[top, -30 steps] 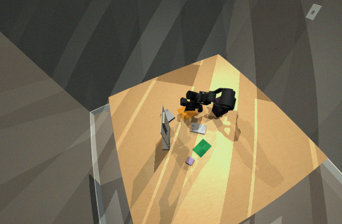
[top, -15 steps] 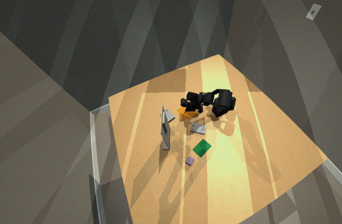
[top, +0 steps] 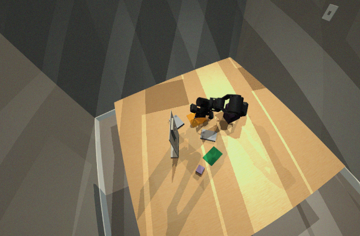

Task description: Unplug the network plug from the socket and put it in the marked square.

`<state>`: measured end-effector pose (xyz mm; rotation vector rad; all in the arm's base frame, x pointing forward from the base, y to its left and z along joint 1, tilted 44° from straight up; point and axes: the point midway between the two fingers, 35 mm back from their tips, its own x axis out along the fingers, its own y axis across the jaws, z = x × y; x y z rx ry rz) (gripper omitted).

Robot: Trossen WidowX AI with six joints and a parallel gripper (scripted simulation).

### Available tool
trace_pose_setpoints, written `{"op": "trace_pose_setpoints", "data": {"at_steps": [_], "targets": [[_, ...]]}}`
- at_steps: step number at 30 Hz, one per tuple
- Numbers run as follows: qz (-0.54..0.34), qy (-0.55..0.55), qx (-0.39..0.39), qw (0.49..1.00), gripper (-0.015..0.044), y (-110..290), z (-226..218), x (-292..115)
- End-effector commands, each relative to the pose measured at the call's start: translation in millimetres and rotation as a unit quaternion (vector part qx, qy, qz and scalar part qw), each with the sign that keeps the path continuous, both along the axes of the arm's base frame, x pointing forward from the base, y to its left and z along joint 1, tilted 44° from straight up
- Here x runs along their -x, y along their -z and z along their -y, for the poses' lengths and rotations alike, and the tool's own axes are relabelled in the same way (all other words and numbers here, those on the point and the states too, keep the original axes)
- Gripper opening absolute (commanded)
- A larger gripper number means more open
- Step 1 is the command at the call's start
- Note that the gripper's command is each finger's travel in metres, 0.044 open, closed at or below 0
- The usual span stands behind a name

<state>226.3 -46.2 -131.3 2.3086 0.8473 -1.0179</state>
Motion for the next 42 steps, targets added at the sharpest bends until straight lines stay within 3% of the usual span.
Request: {"op": "trace_pose_setpoints", "data": {"at_steps": [1, 4, 42], "targets": [[0.000, 0.000, 0.000, 1.000, 0.0079, 0, 0, 0], [0.000, 0.000, 0.000, 1.000, 0.0156, 0, 0, 0], [-0.003, 0.001, 0.001, 1.000, 0.0156, -20, 11, 14]]}}
